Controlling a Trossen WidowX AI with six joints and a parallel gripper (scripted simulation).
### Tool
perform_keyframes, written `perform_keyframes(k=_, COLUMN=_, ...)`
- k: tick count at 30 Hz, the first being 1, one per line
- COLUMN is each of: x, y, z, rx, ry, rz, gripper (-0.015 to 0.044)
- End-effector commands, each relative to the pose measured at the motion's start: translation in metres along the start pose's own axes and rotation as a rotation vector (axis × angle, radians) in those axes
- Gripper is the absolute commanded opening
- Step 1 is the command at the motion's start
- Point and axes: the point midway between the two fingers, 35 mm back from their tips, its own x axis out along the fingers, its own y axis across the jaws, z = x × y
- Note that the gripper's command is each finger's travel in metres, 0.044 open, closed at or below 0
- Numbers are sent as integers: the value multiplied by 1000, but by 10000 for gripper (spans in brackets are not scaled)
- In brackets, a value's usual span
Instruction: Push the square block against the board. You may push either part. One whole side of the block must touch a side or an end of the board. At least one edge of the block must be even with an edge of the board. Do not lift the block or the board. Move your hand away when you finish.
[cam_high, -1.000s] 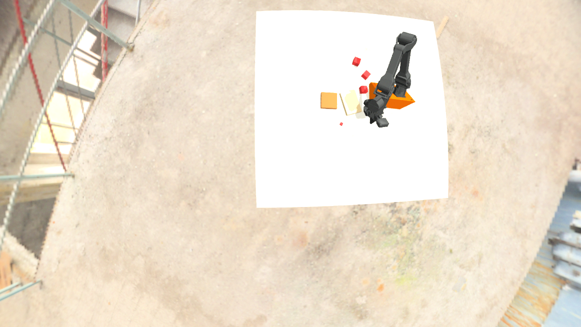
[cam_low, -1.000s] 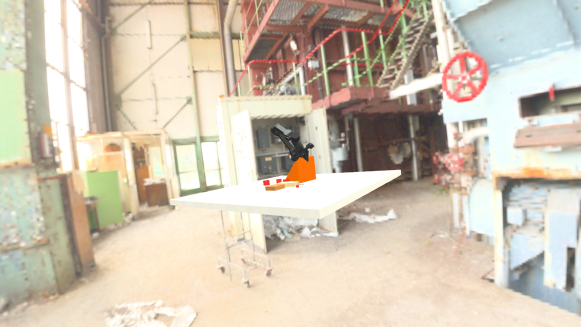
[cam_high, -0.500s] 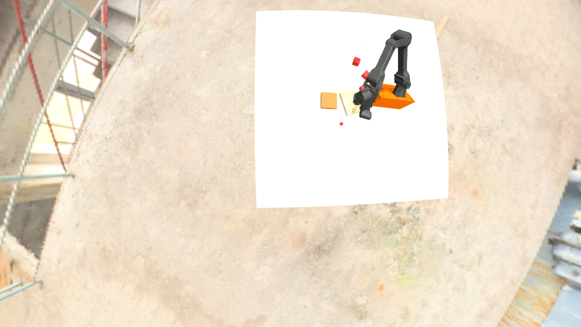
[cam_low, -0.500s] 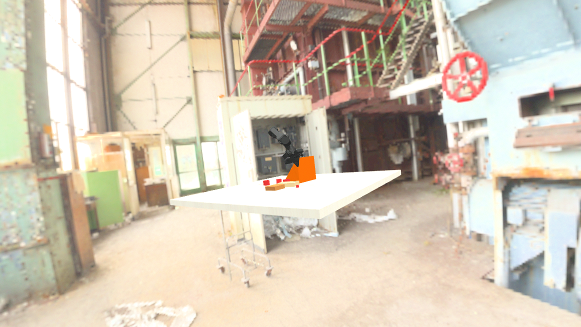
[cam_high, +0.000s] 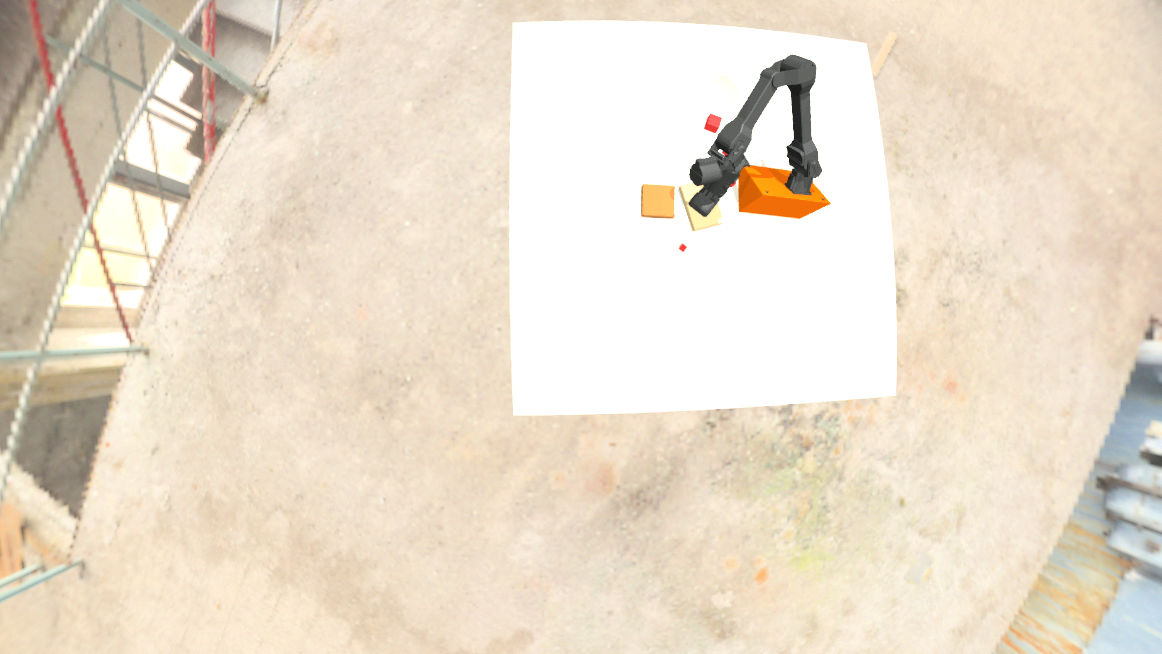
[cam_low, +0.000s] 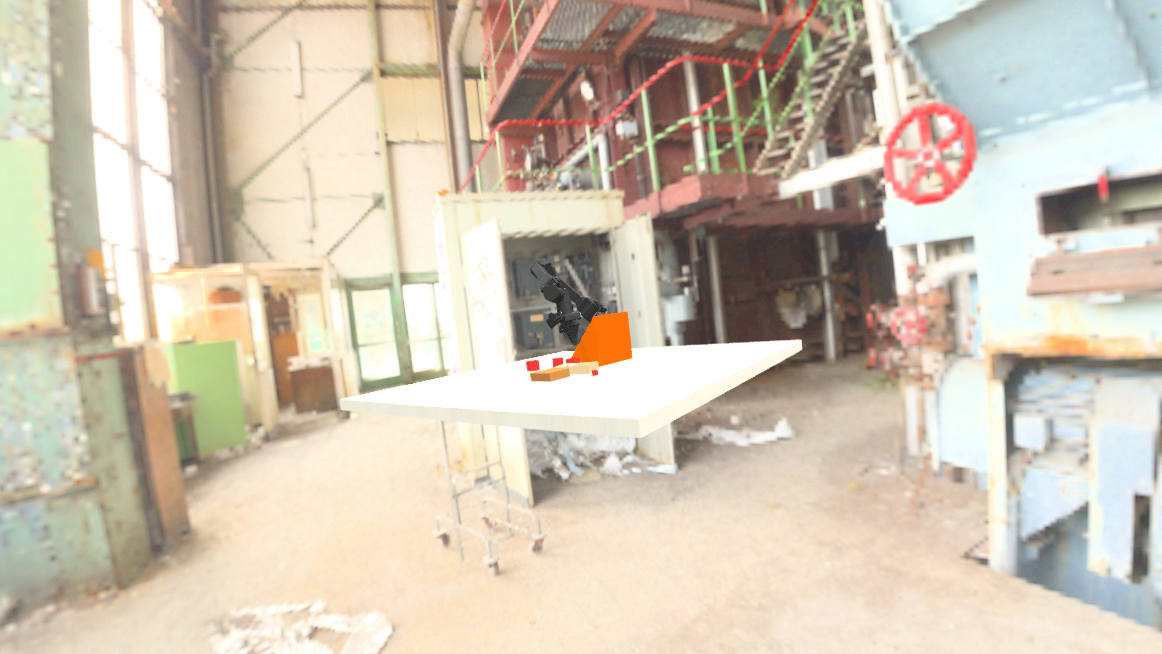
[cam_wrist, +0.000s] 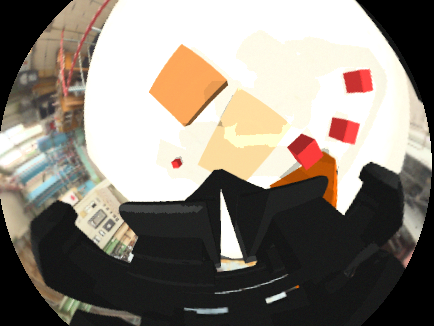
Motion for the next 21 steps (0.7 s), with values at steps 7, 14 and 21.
perform_keyframes(k=7, x=6, y=-33, z=43, rx=268, ry=-65, rz=-98, gripper=0)
perform_keyframes(k=14, x=10, y=-60, z=69, rx=450, ry=-128, rz=-175, gripper=0)
perform_keyframes(k=21, x=12, y=-80, z=86, rx=579, ry=-183, rz=-232, gripper=0)
